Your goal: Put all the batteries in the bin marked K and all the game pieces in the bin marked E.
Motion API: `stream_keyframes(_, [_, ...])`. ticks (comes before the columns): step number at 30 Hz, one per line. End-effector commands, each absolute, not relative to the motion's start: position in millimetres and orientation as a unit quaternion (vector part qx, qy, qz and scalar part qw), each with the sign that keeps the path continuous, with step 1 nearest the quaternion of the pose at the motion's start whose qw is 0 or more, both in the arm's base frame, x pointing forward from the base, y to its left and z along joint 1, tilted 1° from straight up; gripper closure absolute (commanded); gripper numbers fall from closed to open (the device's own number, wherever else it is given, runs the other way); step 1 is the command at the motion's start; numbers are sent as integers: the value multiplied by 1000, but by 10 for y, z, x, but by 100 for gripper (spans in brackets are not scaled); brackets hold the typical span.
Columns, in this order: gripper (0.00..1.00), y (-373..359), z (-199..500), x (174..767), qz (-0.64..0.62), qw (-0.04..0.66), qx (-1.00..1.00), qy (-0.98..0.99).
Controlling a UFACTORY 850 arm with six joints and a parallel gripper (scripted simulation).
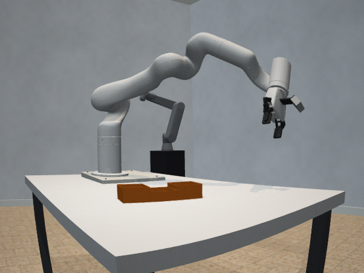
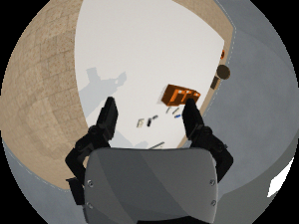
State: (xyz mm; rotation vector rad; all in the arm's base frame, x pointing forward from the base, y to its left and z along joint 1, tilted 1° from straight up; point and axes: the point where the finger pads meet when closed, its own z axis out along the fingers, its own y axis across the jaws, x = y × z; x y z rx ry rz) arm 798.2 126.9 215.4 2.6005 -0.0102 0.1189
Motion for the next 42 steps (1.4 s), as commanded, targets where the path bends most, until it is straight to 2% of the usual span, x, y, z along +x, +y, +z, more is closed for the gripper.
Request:
stream_keyframes(1, [0,1271,2171,7988,45,266,963,-4])
stream_keyframes(17, [0,1271,2171,7988,45,266,963,-4])
stream_keyframes(18, [93,1224,2170,7920,43,243,969,-12])
stream_keyframes(21, [93,1100,2195,7928,35,247,968,-1])
stream_keyframes(30, [93,694,2219,7690,8,192,981,3])
stream_keyframes(42, [93,285,2242,7332,-3,155,988,0])
